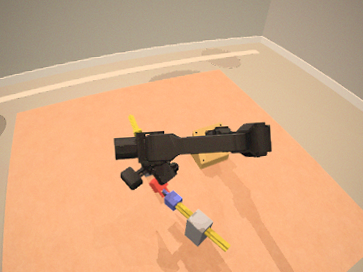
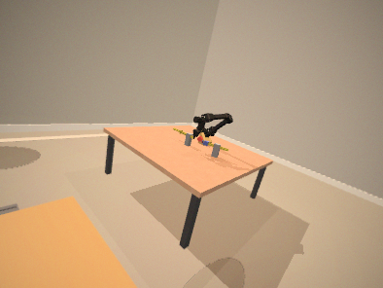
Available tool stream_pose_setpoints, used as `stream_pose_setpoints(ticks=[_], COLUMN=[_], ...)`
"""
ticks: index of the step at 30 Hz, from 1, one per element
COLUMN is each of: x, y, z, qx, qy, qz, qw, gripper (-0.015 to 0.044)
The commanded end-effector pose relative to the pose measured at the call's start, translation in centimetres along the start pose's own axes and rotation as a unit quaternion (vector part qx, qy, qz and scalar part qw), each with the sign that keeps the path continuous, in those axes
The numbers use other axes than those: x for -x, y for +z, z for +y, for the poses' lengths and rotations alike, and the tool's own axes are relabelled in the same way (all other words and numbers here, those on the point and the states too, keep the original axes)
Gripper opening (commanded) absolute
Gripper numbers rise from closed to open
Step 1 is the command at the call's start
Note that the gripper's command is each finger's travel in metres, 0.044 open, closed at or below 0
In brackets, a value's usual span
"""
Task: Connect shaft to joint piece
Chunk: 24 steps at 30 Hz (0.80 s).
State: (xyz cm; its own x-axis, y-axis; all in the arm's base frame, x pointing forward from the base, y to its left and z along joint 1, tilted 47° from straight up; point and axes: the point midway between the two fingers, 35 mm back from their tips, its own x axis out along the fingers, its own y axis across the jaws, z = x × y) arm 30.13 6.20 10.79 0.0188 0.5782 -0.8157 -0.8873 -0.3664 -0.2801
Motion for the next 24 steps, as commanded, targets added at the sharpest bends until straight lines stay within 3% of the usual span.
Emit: stream_pose_setpoints(ticks=[1,24], x=[0.5,-1.6], y=[2.0,3.7], z=[0.1,0.2], qx=[0.001,0.001], qy=[-0.003,-0.004], qz=[-0.002,-0.003], qw=[1.0,1.0], gripper=[0.044,0.044])
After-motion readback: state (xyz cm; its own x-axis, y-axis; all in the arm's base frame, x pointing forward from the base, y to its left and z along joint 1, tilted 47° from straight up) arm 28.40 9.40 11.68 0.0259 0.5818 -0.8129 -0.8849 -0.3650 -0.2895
